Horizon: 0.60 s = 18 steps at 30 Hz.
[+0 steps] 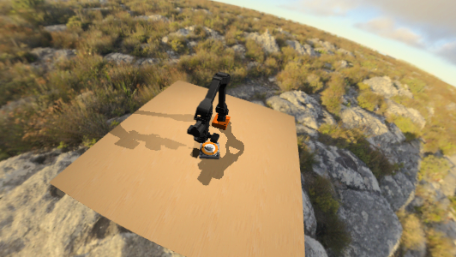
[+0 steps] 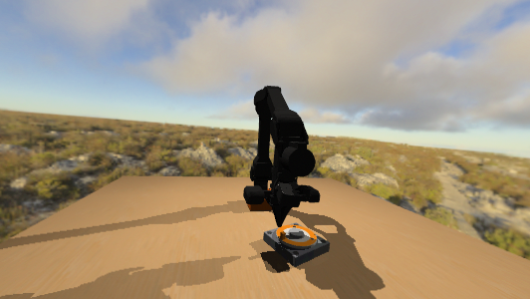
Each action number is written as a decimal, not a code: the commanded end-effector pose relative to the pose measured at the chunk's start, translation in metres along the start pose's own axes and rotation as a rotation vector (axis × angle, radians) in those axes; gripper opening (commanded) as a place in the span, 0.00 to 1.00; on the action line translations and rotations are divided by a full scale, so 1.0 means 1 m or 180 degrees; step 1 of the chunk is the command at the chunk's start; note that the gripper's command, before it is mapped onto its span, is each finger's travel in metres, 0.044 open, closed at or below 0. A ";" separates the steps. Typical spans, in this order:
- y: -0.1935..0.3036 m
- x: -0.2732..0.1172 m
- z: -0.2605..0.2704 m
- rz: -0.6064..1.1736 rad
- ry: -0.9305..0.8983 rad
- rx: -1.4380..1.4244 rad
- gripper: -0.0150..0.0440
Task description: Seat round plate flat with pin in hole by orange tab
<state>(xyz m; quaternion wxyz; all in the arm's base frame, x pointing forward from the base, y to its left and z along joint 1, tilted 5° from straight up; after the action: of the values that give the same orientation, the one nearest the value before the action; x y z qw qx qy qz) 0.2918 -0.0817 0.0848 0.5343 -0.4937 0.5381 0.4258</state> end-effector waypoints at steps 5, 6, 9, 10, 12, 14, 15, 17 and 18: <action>0.001 -0.032 0.000 -0.0041 0.0005 0.0005 0.25; -0.001 -0.023 0.000 -0.0046 0.0003 -0.0008 0.25; -0.001 -0.023 0.000 -0.0046 0.0003 -0.0008 0.25; -0.001 -0.023 0.000 -0.0046 0.0003 -0.0008 0.25; -0.001 -0.023 0.000 -0.0046 0.0003 -0.0008 0.25; -0.001 -0.023 0.000 -0.0046 0.0003 -0.0008 0.25; -0.001 -0.023 0.000 -0.0046 0.0003 -0.0008 0.25; -0.001 -0.023 0.000 -0.0046 0.0003 -0.0008 0.25; -0.001 -0.023 0.000 -0.0046 0.0003 -0.0008 0.25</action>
<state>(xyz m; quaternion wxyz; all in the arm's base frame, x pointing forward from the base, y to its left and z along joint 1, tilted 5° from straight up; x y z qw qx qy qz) 0.2911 -0.0799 0.1086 0.5366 -0.4983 0.5343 0.4222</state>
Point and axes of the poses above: the point midway between the two fingers, 35 mm back from their tips, its own x axis out along the fingers, its own z axis across the jaws, y = z × x, the point moved 1 cm from there along -x, back along the fingers, and after that the axes turned 2 degrees about -x, right-handed, at the moved point
